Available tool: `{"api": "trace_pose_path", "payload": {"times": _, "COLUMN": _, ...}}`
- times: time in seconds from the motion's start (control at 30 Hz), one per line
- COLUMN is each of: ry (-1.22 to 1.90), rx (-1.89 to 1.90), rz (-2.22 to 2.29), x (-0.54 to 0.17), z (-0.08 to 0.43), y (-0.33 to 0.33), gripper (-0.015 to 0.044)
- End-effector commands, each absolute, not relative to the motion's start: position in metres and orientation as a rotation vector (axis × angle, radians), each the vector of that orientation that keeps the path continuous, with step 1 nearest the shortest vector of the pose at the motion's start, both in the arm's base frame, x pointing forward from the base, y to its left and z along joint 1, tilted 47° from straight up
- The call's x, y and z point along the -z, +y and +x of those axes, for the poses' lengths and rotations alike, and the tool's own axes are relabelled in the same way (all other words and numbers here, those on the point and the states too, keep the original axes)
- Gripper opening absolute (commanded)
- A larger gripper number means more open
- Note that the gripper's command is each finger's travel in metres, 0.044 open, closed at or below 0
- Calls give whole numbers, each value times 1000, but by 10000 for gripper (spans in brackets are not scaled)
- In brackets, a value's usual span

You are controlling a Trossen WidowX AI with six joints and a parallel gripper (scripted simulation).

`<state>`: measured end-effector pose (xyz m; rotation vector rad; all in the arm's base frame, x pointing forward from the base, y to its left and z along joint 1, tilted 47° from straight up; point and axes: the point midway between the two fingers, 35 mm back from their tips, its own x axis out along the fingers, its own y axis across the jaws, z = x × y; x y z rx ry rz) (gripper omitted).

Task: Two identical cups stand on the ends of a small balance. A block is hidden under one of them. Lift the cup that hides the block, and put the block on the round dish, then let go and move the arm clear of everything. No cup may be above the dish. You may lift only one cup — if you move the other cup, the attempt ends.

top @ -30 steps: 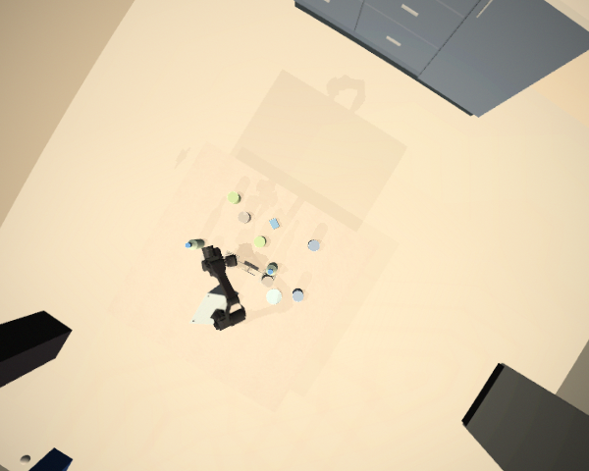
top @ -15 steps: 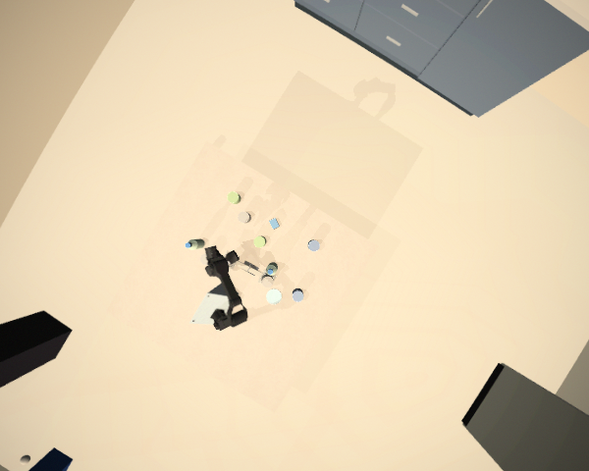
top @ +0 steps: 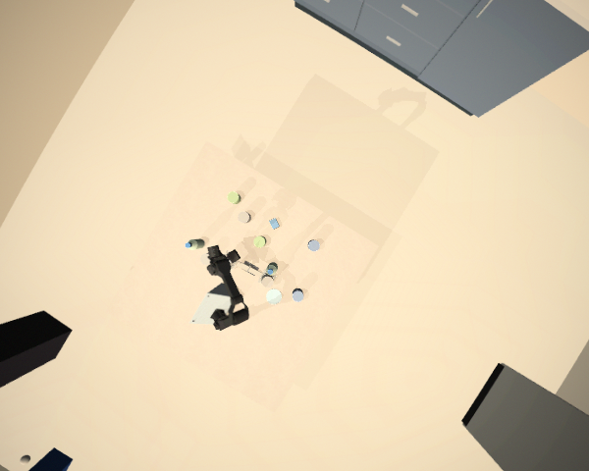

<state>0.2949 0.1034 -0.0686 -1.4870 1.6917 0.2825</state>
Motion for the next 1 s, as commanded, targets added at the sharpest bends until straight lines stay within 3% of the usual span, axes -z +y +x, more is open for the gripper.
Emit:
{"api": "trace_pose_path", "payload": {"times": 0.0, "ry": 1704, "rx": -282, "rz": -1498, "x": 74, "z": 293, "y": 95, "gripper": 260}}
{"api": "trace_pose_path", "payload": {"times": 0.53, "ry": 1704, "rx": -280, "rz": -1499, "x": 90, "z": 294, "y": 78, "gripper": 260}}
{"api": "trace_pose_path", "payload": {"times": 0.63, "ry": 1704, "rx": -280, "rz": -1499, "x": 90, "z": 294, "y": 78, "gripper": 181}}
{"api": "trace_pose_path", "payload": {"times": 0.97, "ry": 1704, "rx": -280, "rz": -1499, "x": 90, "z": 294, "y": 78, "gripper": 115}}
